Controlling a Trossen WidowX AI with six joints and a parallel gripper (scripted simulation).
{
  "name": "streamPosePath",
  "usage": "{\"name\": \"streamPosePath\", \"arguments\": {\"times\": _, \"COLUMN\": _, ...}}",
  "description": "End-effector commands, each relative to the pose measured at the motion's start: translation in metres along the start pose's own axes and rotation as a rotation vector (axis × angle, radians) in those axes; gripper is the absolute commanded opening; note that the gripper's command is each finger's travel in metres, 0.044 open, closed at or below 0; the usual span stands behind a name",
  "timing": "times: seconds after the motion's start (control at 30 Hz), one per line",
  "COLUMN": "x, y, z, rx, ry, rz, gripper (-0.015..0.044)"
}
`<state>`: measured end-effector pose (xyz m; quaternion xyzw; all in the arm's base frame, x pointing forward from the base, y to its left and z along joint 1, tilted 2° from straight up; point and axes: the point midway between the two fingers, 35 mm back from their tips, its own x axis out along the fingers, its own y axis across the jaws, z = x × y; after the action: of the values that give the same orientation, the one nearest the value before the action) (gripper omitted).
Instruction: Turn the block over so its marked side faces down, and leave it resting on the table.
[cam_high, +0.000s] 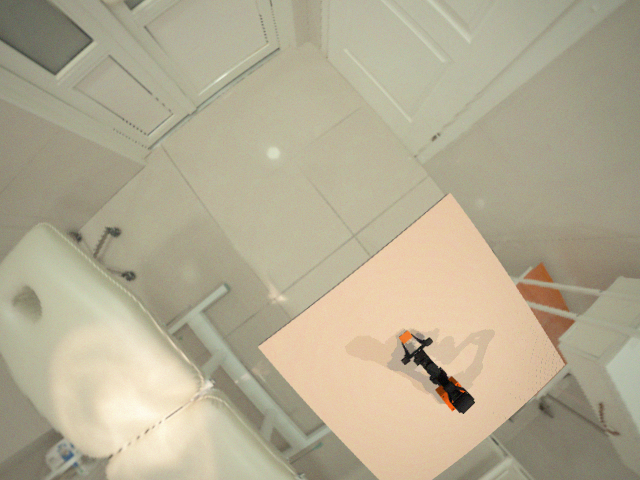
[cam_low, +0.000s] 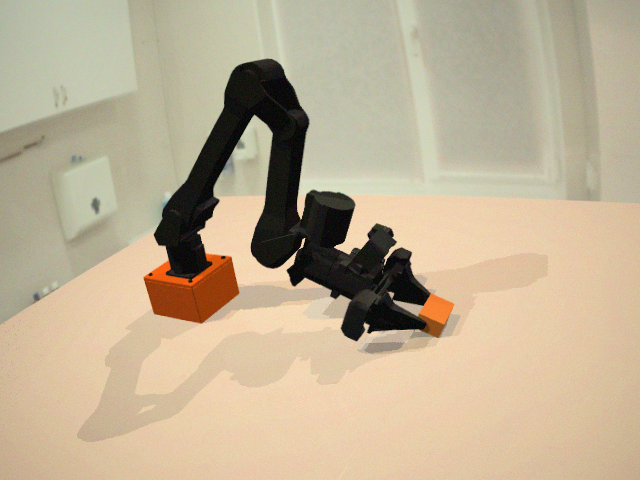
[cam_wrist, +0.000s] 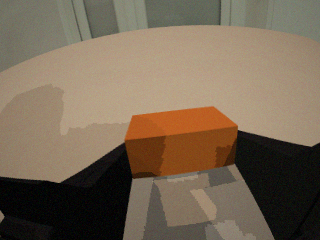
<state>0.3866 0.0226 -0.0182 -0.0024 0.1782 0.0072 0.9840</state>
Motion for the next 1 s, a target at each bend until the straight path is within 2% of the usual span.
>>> {"name": "streamPosePath", "arguments": {"times": 0.0, "x": -0.0039, "y": -0.0008, "z": 0.0011, "rx": -0.003, "ry": -0.028, "rz": -0.004, "gripper": 0.0000}}
{"name": "streamPosePath", "arguments": {"times": 0.57, "x": -0.0056, "y": -0.0008, "z": 0.0042, "rx": -0.003, "ry": -0.046, "rz": -0.004, "gripper": 0.0000}}
{"name": "streamPosePath", "arguments": {"times": 0.97, "x": -0.0056, "y": -0.0008, "z": 0.0042, "rx": -0.003, "ry": -0.046, "rz": -0.004, "gripper": 0.0315}}
